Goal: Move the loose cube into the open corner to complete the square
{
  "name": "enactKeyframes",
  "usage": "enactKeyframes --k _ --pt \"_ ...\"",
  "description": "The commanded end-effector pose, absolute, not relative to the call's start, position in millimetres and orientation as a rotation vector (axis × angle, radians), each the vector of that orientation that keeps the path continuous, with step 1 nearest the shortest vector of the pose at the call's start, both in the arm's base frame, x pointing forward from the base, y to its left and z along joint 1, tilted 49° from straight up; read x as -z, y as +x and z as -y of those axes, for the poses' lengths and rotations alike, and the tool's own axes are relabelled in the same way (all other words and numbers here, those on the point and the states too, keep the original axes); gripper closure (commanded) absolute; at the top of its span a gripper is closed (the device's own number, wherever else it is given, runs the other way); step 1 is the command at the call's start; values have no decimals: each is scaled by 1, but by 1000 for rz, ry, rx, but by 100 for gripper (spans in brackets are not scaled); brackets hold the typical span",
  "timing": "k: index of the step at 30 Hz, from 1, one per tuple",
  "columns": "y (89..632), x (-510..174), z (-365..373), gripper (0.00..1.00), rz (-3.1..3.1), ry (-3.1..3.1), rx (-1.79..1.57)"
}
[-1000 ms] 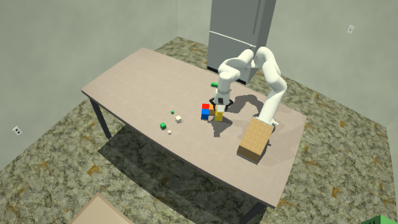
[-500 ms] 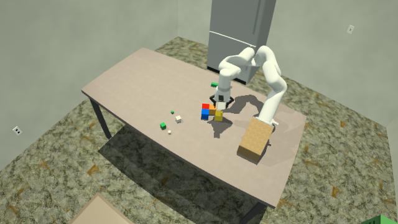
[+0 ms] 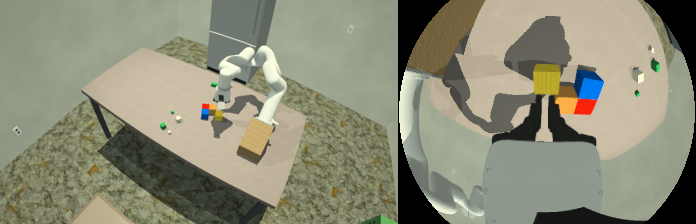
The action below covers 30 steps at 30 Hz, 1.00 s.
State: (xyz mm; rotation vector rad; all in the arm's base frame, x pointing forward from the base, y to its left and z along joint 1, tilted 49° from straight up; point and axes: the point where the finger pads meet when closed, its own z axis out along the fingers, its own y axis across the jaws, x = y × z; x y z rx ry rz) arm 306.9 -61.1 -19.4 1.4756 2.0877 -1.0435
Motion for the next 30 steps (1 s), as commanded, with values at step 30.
enactKeyframes --k 30 --pt "308 19 60 100 -2099 1464 1043"
